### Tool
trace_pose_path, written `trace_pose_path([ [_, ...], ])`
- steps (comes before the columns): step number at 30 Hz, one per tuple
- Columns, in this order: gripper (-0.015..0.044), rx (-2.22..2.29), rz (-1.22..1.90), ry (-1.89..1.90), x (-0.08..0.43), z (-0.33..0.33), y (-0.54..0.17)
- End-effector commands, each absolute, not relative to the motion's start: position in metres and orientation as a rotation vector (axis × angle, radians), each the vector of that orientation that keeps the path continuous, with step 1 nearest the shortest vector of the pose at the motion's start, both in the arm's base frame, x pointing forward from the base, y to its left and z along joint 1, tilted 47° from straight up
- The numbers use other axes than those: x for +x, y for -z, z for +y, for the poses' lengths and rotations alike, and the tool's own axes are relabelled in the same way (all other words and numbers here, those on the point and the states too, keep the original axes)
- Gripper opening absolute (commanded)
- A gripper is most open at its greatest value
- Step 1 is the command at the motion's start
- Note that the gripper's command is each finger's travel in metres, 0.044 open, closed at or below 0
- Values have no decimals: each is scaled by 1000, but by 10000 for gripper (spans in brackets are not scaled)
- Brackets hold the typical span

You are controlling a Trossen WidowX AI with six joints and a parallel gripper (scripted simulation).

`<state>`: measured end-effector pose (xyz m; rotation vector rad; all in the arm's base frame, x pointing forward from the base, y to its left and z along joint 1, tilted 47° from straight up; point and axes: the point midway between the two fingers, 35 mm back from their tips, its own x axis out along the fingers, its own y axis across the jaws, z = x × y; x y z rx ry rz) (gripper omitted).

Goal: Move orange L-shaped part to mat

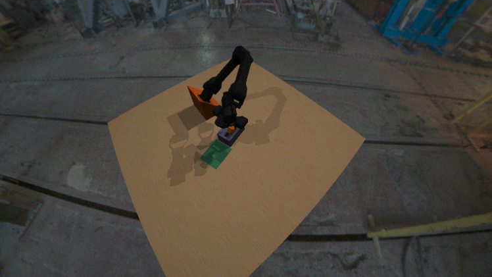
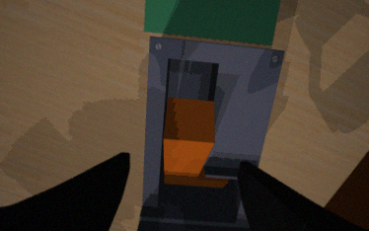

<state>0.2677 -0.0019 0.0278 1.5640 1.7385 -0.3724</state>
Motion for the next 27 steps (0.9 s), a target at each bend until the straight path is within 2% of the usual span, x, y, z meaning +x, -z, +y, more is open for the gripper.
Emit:
trace_pose_path([
  [1, 280, 1574, 1747, 377, 267, 3, -23],
  [27, 280, 1576, 1748, 374, 267, 34, 5],
])
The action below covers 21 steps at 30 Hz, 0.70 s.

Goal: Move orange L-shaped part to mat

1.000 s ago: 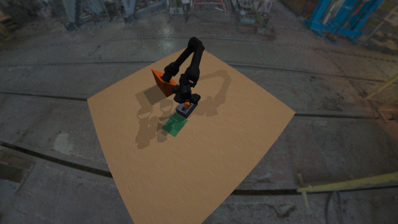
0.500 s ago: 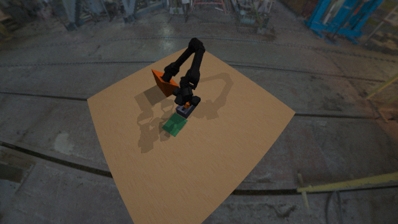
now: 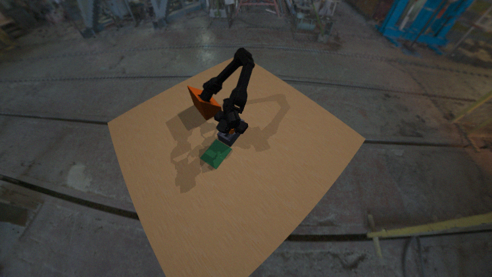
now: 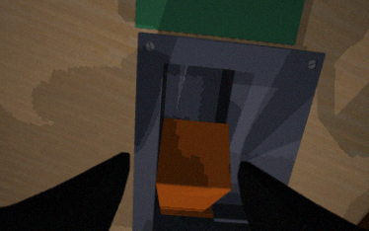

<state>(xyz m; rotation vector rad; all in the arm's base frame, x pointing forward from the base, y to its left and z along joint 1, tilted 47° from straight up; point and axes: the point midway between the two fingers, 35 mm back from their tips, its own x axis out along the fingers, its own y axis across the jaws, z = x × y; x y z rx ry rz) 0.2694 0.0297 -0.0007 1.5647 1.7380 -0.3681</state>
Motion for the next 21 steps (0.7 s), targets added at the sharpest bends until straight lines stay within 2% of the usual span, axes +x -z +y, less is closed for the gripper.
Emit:
trace_pose_path([
  [1, 280, 1576, 1748, 374, 267, 34, 5],
  [2, 280, 1576, 1748, 374, 267, 34, 5],
  [7, 149, 1565, 1740, 368, 269, 31, 2],
  [17, 82, 1565, 1740, 368, 269, 31, 2],
  [20, 3, 1565, 1740, 368, 269, 31, 2],
  [21, 0, 1565, 1740, 368, 269, 31, 2],
])
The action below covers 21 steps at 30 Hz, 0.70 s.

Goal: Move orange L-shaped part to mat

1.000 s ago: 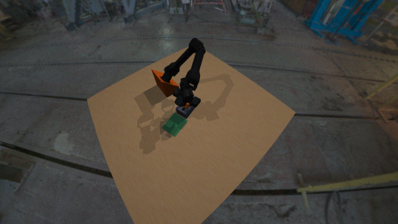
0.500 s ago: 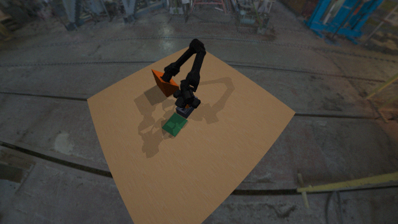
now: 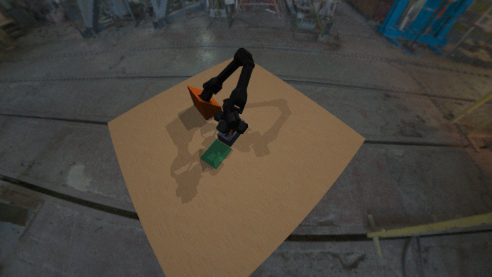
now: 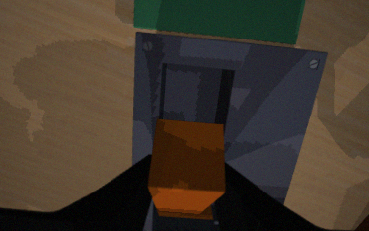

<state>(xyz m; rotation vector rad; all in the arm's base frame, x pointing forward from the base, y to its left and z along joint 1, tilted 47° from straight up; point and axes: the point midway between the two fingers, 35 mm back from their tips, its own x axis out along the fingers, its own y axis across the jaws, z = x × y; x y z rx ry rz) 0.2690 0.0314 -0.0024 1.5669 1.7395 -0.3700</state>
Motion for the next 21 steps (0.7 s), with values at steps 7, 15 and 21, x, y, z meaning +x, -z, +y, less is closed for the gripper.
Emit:
trace_pose_path([
  [7, 0, 1566, 1741, 369, 269, 29, 1],
  [15, 0, 1571, 1744, 373, 268, 20, -7],
  [21, 0, 1572, 1746, 374, 267, 14, -13],
])
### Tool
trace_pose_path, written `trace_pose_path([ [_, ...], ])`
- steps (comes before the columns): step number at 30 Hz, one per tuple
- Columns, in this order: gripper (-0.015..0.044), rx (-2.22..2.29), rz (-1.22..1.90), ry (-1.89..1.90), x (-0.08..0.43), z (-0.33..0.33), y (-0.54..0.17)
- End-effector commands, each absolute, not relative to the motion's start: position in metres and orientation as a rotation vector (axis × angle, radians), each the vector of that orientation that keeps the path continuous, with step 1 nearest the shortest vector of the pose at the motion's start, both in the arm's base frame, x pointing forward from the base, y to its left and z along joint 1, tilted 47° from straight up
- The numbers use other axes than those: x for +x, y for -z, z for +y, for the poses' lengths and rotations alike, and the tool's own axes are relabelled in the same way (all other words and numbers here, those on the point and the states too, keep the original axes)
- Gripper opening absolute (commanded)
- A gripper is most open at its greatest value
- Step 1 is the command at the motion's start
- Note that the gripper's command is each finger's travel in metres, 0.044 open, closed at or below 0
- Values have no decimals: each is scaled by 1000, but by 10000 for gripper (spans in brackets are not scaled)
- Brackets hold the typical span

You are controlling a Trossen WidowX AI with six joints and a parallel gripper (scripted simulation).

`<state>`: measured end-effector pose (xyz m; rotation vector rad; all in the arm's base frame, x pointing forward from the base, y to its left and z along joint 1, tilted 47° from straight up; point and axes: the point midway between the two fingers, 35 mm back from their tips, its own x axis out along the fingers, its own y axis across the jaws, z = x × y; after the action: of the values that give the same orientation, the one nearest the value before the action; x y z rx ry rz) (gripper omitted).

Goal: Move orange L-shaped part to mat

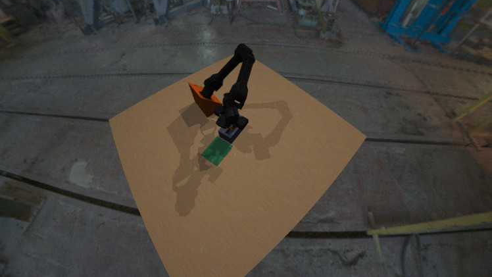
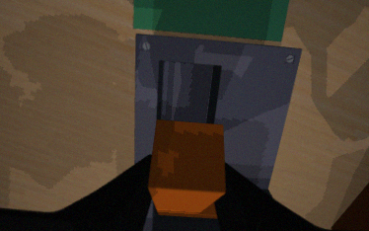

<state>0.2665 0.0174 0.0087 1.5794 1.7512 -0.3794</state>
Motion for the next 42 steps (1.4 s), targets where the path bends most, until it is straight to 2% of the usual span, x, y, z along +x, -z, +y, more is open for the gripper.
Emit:
trace_pose_path([
  [1, 0, 1573, 1746, 375, 267, 13, -14],
  [42, 0, 1573, 1747, 378, 265, -31, -54],
])
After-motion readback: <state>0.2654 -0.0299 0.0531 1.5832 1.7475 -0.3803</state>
